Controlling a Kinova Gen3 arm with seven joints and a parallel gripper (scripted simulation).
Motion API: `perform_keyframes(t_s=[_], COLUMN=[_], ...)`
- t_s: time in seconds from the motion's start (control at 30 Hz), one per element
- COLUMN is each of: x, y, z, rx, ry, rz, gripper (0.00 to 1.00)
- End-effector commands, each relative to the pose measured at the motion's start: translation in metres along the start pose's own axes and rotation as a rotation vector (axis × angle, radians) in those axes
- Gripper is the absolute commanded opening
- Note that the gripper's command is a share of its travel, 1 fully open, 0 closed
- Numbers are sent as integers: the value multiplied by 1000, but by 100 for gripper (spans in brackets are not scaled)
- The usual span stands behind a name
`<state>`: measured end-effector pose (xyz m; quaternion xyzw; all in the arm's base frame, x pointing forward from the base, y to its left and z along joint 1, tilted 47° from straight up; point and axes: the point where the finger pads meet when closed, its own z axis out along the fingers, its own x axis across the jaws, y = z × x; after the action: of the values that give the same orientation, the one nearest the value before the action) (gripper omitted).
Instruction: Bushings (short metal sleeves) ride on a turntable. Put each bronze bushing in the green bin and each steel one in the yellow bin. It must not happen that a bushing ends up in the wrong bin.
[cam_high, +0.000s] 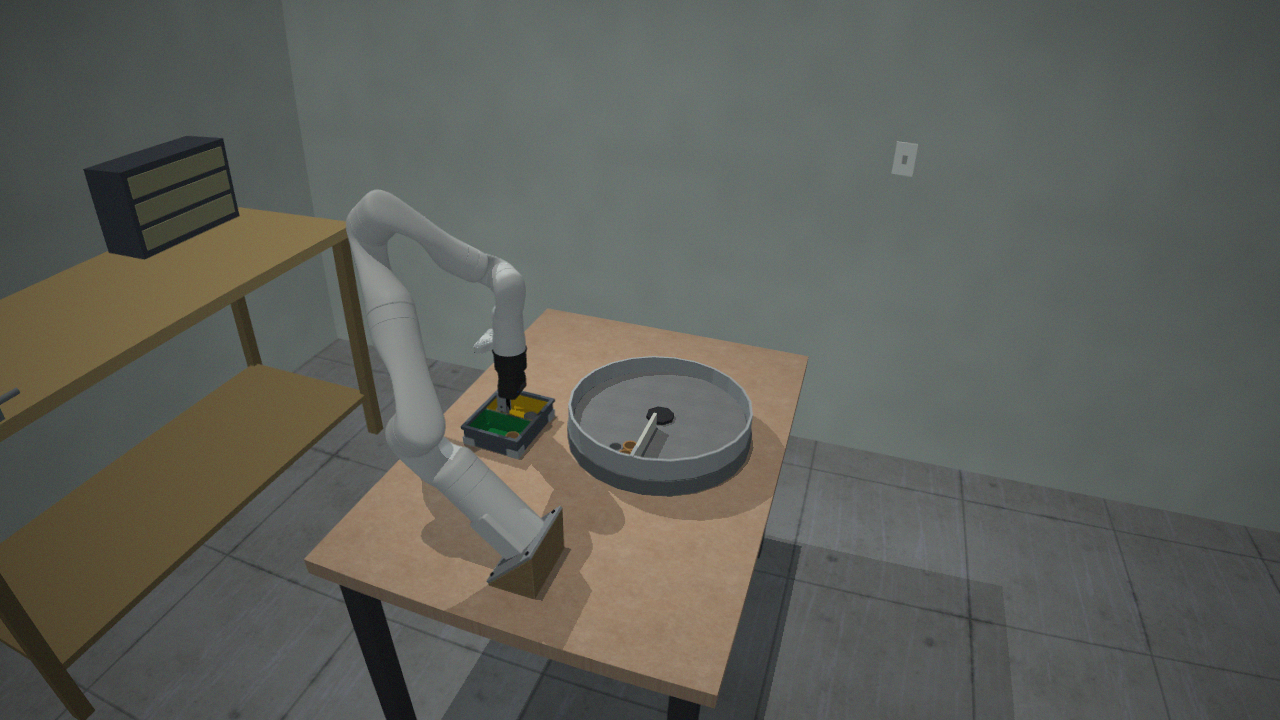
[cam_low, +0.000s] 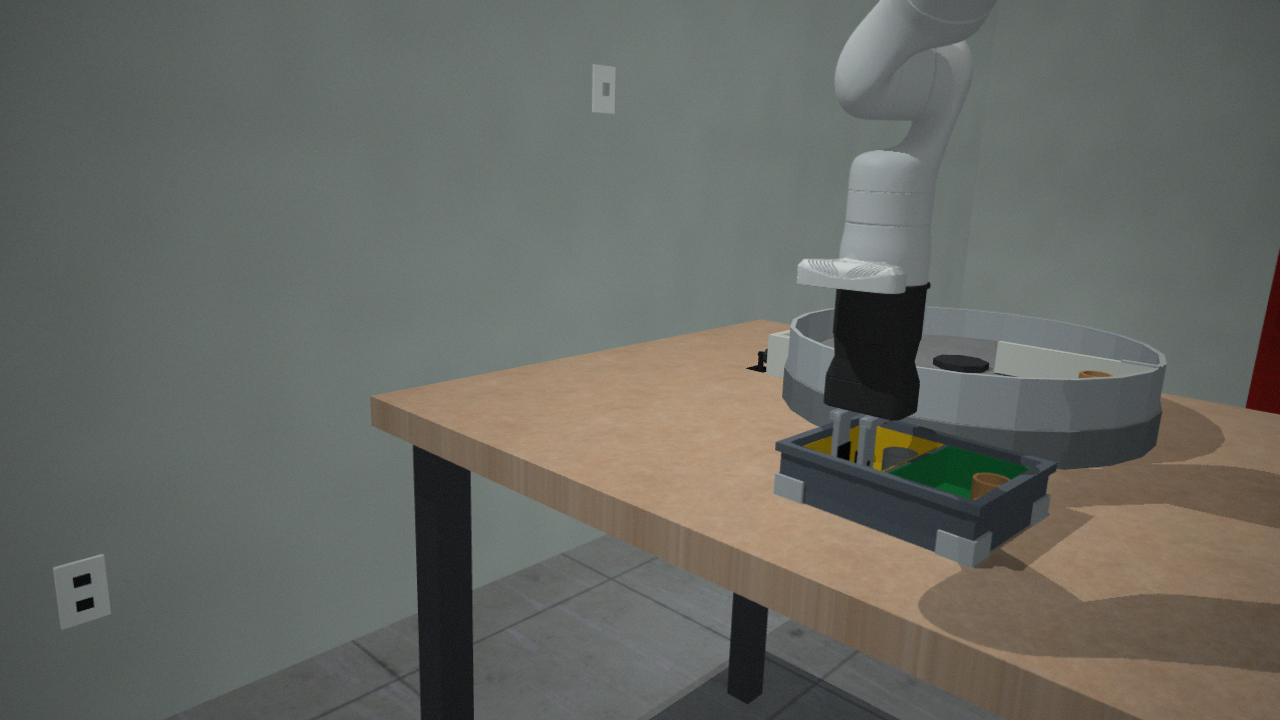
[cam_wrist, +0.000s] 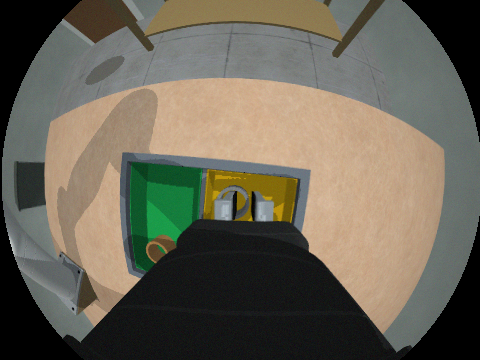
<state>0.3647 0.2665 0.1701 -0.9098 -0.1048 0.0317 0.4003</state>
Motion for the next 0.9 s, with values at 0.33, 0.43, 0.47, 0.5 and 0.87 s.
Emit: perform_keyframes(t_s=[0.33, 0.43, 0.47, 0.5, 0.87], x=[1, 1, 1, 1, 1], y=[0, 0, 0, 0, 0], z=[-6, -6, -6, -6, -10], rx=[-1, -1, -1, -1, -1], ry=[4, 4, 4, 3, 4], rz=[0, 0, 0, 0, 0], gripper=[42, 42, 42, 42, 42])
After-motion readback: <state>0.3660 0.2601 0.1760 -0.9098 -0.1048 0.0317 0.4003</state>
